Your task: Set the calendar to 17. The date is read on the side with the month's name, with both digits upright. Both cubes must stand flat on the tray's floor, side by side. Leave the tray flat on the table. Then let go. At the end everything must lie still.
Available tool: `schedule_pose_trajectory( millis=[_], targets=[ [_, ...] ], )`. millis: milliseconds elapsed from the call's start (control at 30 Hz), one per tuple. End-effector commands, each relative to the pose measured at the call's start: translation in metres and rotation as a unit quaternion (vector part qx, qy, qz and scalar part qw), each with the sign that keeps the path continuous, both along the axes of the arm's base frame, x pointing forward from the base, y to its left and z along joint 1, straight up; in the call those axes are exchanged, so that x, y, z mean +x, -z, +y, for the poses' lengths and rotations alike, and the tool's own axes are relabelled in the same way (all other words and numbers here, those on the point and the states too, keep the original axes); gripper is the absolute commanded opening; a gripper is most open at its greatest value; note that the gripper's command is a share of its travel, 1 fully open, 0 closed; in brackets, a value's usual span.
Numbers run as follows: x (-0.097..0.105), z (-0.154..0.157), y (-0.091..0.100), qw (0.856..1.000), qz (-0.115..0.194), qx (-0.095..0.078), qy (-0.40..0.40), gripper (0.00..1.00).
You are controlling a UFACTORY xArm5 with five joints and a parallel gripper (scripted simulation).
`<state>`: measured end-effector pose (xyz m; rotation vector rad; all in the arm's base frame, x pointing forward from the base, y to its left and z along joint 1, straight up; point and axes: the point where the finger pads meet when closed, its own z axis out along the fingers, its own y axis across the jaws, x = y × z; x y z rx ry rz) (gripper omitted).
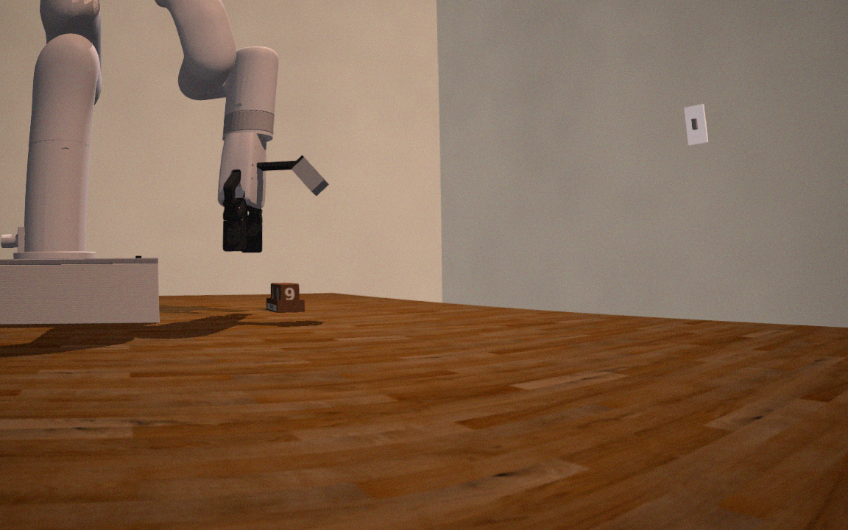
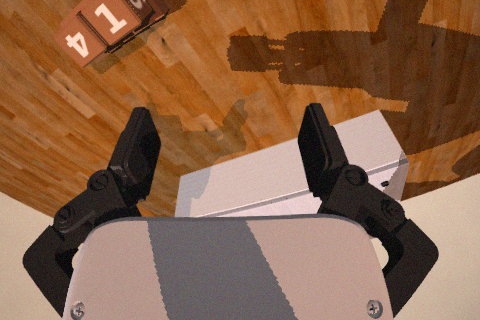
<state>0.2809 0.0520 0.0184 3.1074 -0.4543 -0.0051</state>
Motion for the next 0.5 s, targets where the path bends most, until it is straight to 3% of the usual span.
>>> schedule_pose_trajectory(
  millis=[0, 333, 467],
  targets=[
    [0.007, 0.004, -0.003, 0.996, -0.001, 0.000, -0.086, 1.00],
    [0.013, 0.009, -0.005, 0.985, -0.001, 0.001, -0.172, 1.00],
    [0.018, 0.012, -0.007, 0.970, -0.001, 0.001, -0.242, 1.00]
  ],
)
